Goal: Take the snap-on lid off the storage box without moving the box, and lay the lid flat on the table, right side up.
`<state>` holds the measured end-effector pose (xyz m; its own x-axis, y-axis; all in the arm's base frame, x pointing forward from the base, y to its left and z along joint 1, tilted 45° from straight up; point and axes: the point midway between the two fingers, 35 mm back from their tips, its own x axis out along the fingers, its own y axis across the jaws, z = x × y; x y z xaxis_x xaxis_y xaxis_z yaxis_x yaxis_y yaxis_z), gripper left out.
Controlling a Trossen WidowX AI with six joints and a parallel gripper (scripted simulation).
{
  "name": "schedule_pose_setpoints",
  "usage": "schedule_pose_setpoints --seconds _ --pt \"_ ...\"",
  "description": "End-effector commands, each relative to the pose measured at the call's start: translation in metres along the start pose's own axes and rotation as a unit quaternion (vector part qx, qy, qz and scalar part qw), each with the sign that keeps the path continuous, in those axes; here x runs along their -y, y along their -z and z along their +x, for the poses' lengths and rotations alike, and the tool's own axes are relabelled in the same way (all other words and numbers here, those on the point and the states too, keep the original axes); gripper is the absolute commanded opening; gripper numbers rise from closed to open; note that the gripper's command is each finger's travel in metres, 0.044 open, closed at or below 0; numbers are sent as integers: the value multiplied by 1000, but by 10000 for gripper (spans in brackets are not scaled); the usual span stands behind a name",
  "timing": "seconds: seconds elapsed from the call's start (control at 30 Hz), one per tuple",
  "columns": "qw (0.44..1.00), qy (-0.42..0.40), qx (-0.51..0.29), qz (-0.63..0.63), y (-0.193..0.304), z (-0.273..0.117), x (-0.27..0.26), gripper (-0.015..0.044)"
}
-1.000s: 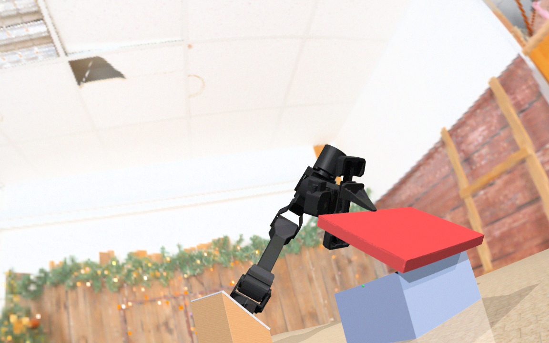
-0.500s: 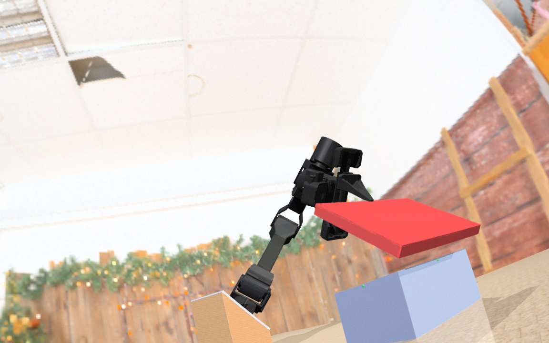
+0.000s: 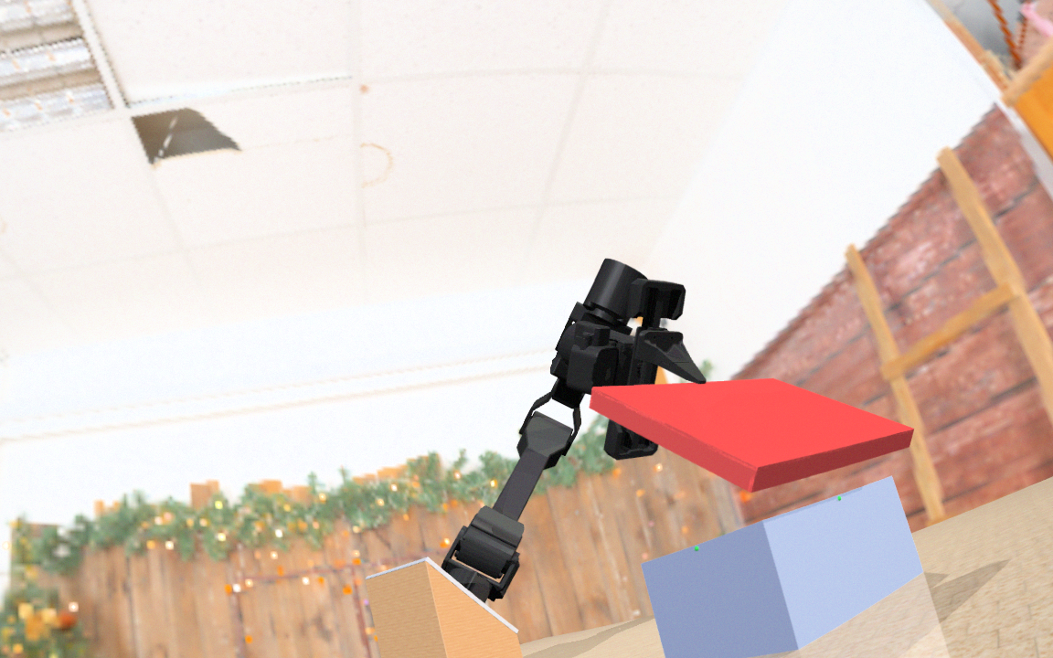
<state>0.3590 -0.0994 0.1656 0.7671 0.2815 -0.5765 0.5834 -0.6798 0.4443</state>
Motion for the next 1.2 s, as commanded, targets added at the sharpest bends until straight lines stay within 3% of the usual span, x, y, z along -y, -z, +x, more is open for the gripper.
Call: schedule_pose_setpoints --seconds 0.0,1.17 --pt "1000 -4 1 -1 -10 -1 -1 0" --pt "1000 -4 2 -2 -80 -7 4 0"
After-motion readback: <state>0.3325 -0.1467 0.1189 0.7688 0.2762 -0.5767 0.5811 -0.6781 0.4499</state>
